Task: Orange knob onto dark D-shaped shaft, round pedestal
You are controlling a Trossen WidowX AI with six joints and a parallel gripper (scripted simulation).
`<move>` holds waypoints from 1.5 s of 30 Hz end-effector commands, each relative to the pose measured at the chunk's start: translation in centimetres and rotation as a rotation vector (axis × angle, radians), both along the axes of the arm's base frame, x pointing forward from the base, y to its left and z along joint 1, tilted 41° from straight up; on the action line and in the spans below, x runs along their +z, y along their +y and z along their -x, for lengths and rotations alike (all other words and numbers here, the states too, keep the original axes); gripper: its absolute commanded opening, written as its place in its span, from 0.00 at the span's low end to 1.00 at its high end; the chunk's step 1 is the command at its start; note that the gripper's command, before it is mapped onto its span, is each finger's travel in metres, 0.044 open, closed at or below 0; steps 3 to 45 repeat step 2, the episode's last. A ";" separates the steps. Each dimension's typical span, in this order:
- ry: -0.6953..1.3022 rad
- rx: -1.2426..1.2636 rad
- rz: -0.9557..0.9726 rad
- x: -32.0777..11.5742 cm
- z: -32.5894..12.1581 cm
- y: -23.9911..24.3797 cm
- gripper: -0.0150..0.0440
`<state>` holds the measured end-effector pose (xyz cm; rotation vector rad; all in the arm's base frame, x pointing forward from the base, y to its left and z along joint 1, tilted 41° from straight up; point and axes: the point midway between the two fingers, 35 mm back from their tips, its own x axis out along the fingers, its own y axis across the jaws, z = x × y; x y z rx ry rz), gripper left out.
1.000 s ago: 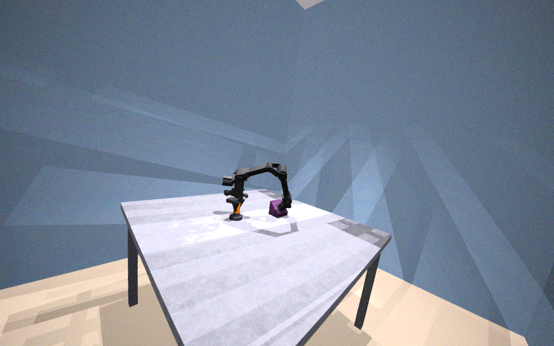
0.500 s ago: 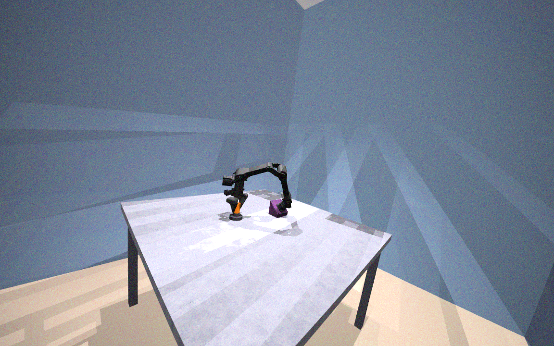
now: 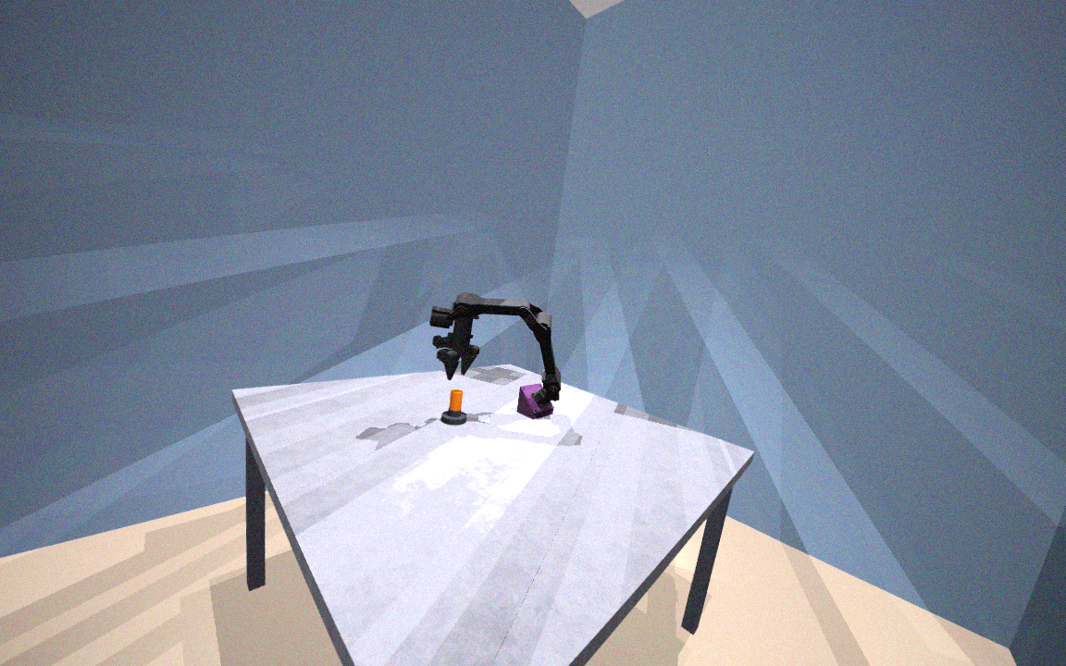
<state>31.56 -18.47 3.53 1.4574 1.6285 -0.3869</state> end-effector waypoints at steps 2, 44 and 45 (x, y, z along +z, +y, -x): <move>0.014 0.018 -0.009 0.1 0.0 0.1 1.00; 0.014 0.018 -0.009 0.1 0.0 0.1 1.00; 0.014 0.018 -0.009 0.1 0.0 0.1 1.00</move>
